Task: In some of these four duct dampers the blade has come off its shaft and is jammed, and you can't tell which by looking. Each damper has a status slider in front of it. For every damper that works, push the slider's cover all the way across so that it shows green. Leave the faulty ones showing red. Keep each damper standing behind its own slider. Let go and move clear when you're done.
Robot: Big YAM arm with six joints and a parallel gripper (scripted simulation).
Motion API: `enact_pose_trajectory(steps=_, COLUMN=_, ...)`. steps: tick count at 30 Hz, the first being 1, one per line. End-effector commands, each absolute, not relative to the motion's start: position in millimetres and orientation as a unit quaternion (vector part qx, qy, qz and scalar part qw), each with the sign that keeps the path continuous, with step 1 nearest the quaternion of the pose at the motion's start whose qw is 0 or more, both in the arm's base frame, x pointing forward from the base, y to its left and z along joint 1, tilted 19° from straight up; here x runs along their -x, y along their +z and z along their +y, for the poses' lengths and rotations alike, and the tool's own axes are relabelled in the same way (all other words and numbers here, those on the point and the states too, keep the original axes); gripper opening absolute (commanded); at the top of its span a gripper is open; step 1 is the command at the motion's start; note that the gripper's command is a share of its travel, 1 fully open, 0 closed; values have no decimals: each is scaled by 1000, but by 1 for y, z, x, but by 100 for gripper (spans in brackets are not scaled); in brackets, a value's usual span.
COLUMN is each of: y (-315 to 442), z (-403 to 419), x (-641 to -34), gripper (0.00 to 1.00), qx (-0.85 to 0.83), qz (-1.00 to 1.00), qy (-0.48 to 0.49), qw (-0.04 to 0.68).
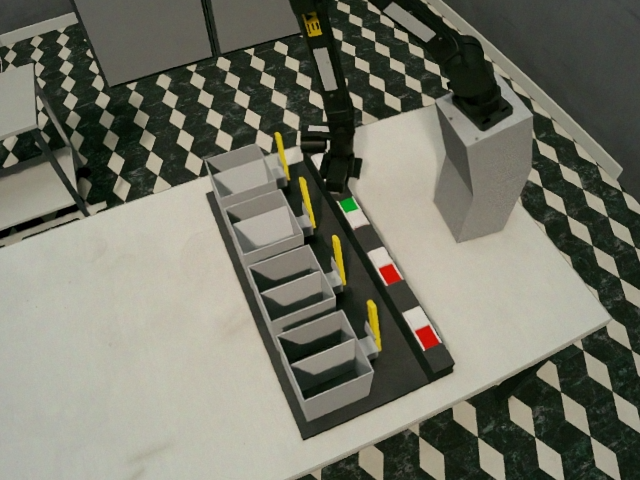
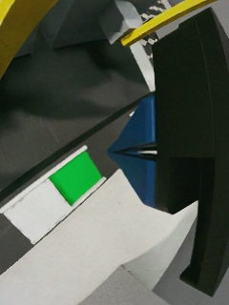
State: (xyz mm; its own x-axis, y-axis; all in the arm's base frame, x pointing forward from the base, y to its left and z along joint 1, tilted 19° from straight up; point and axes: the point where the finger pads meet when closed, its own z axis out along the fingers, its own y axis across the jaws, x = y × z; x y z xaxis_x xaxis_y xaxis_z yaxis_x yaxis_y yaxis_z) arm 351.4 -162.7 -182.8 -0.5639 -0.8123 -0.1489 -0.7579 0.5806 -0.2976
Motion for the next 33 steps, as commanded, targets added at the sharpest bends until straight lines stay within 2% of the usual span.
enact_pose_trajectory(steps=1, y=-191, z=-168, x=-345, gripper=0, qx=375, qz=914, qy=-77, qw=134)
enact_pose_trajectory(steps=33, y=-191, z=-234, x=-349, gripper=0, qx=-48, qz=987, qy=-12, qw=154)
